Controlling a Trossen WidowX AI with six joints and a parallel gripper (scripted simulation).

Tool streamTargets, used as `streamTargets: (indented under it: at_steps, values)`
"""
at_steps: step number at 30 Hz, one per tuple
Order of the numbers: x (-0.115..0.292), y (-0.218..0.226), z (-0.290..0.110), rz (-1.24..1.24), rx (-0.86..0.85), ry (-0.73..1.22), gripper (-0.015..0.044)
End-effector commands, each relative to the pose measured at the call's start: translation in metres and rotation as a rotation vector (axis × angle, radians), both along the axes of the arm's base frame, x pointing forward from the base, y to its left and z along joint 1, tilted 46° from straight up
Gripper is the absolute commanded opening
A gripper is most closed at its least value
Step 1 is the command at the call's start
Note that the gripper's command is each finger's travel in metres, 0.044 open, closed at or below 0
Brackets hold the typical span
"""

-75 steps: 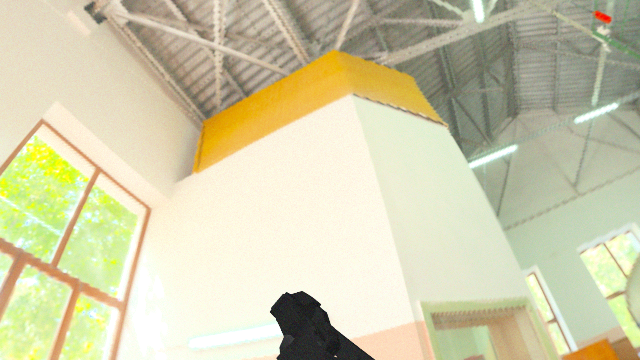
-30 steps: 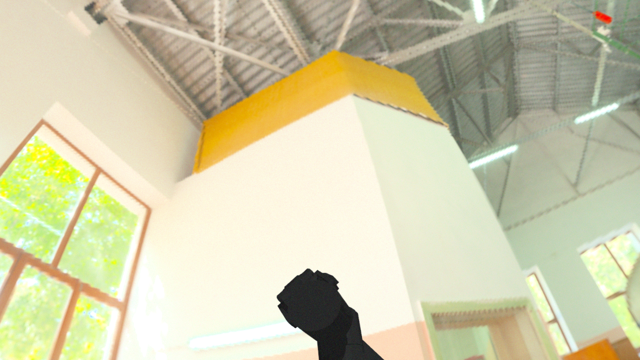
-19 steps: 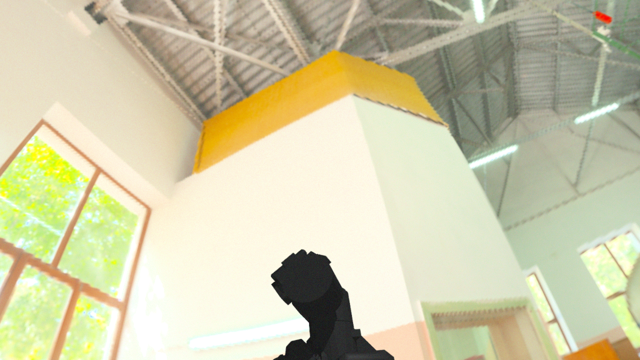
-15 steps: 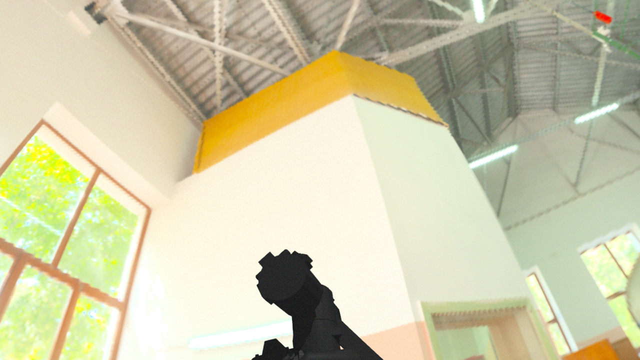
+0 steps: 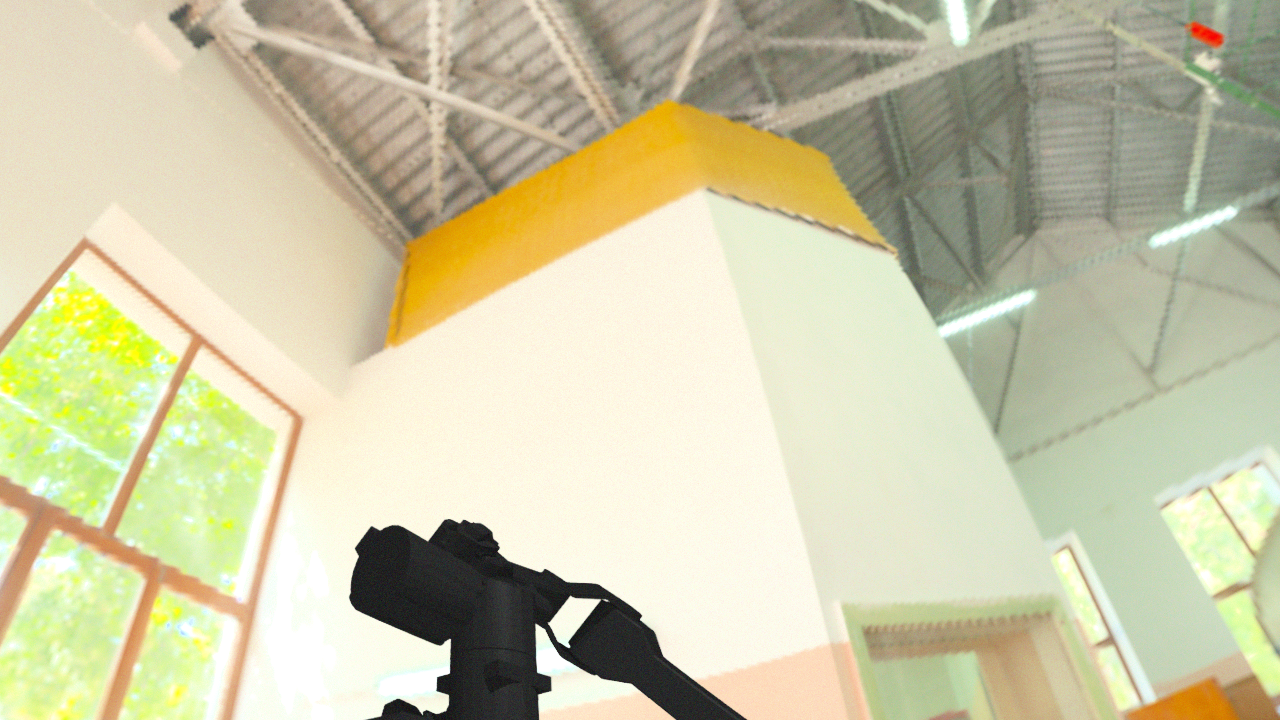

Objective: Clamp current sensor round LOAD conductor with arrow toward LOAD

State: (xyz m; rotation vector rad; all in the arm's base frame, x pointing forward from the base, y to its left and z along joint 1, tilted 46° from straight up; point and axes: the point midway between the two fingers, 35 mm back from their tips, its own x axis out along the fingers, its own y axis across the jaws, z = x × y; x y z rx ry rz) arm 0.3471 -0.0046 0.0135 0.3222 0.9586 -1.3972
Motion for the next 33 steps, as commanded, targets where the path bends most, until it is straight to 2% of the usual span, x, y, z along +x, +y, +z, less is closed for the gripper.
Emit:
streamTargets:
  at_steps: [1, 13, 33]
  values:
    - [0.015, -0.015, 0.010, -0.121, -0.027, -0.117, 0.0000]
    - [0.051, -0.069, 0.042, -0.498, -0.109, -0.478, 0.0000]
    - [0.050, -0.089, 0.026, -0.511, -0.112, -0.491, 0.0000]
